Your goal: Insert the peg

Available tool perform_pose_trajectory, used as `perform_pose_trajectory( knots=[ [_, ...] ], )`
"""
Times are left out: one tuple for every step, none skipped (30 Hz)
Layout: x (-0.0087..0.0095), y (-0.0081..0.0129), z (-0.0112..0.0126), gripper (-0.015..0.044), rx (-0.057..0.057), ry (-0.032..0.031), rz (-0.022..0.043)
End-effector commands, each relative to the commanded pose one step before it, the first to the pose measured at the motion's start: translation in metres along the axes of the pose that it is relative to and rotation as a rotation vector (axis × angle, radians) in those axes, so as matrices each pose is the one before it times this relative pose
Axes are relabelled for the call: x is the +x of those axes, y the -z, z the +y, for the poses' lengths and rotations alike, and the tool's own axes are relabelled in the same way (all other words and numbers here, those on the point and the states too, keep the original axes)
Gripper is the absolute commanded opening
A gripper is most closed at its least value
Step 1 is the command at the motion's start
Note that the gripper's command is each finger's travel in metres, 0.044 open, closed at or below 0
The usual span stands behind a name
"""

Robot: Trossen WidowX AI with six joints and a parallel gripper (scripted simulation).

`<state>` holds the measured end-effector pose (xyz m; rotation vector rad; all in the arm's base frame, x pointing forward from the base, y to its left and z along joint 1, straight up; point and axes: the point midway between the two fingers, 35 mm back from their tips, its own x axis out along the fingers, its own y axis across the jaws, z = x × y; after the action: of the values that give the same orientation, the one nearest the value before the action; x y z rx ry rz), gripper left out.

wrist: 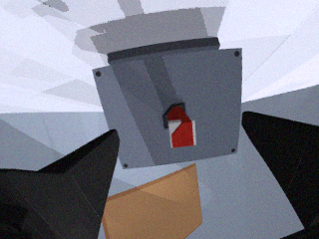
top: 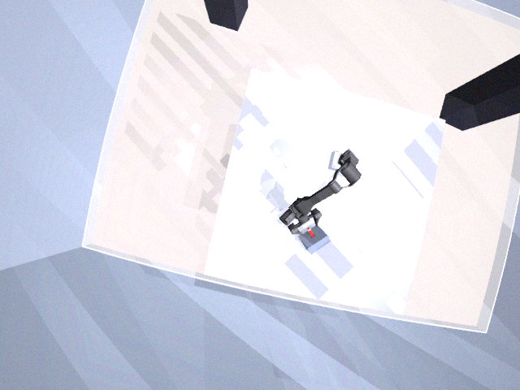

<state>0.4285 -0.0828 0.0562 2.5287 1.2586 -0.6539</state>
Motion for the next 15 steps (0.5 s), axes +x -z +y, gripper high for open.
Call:
perform_pose_trajectory(
  knots=[
    [-0.00797,0.00358,0.00286,0.0440,-0.0135,-0.00702,0.00382],
    [-0.00164,-0.00029,0.00009,0.0440,0.0001,0.00007,-0.00053],
    [-0.00164,-0.00029,0.00008,0.0440,0.0002,0.00007,-0.00050],
    [-0.00165,-0.00029,0.00008,0.0440,0.0002,0.00007,-0.00048],
    [-0.00165,-0.00028,0.00007,0.0440,0.0002,0.00008,-0.00045],
    [-0.00165,-0.00028,0.00006,0.0440,0.0002,0.00008,-0.00043],
    [-0.00166,-0.00028,0.00006,0.0440,0.0002,0.00008,-0.00040],
    [-0.00166,-0.00028,0.00005,0.0440,0.0002,0.00008,-0.00038],
    [-0.00166,-0.00028,0.00004,0.0440,0.0002,0.00008,-0.00035],
    [-0.00166,-0.00028,0.00004,0.0440,0.0002,0.00007,-0.00032],
    [-0.00162,-0.00027,0.00003,0.0440,0.0002,0.00007,-0.00029],
    [-0.00162,-0.00027,0.00002,0.0440,0.0002,0.00007,-0.00026],
    [-0.00162,-0.00027,0.00002,0.0440,0.0002,0.00007,-0.00024],
    [-0.00162,-0.00027,0.00001,0.0440,0.0002,0.00007,-0.00022],
    [-0.00162,-0.00027,0.00001,0.0440,0.0002,0.00007,-0.00019]
  ],
)
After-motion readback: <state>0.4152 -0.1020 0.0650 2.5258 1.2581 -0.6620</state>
